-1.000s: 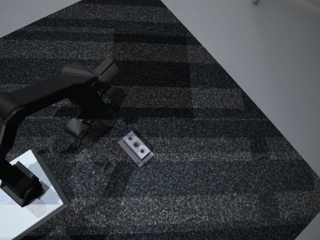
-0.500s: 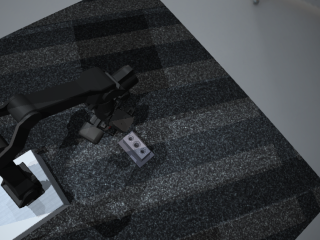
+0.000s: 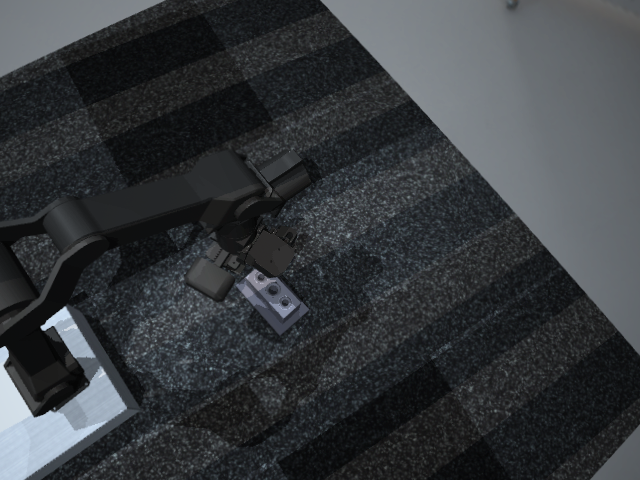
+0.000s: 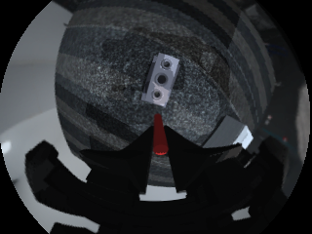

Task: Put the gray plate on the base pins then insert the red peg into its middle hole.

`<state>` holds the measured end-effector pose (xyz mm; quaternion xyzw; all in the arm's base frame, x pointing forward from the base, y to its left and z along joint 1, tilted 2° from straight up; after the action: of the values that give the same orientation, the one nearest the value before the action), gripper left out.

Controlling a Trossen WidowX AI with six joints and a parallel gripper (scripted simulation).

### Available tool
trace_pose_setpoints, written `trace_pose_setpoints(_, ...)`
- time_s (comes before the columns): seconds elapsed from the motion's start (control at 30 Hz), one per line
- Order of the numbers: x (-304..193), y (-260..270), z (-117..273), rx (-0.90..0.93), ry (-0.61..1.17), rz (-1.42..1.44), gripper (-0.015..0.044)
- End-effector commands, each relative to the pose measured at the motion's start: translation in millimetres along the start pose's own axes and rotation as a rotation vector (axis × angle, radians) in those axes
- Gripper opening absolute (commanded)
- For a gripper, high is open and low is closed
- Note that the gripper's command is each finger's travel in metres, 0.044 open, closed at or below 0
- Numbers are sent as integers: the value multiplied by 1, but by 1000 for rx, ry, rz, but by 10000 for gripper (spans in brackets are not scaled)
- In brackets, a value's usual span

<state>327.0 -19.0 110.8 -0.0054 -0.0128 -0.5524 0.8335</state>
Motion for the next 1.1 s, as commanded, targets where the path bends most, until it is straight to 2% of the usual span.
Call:
trace_pose_setpoints(0.0, 11, 1, 1, 1, -3, 2, 0)
trace_pose_setpoints(0.6, 65, -9, 1, -6, -12, 9, 0)
trace_pose_setpoints(1.07, 67, -10, 1, -6, -12, 9, 0)
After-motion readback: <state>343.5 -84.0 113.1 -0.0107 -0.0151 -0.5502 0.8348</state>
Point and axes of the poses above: the point midway between the two fingers, 35 mm back from their tips, its own z axis back along the fingers, its own y axis across the jaws, x = y × z, the point moved 5 cm from there along z, back along the fingers, and after that the axes turned 3 degrees about z, right-handed, at the moved point
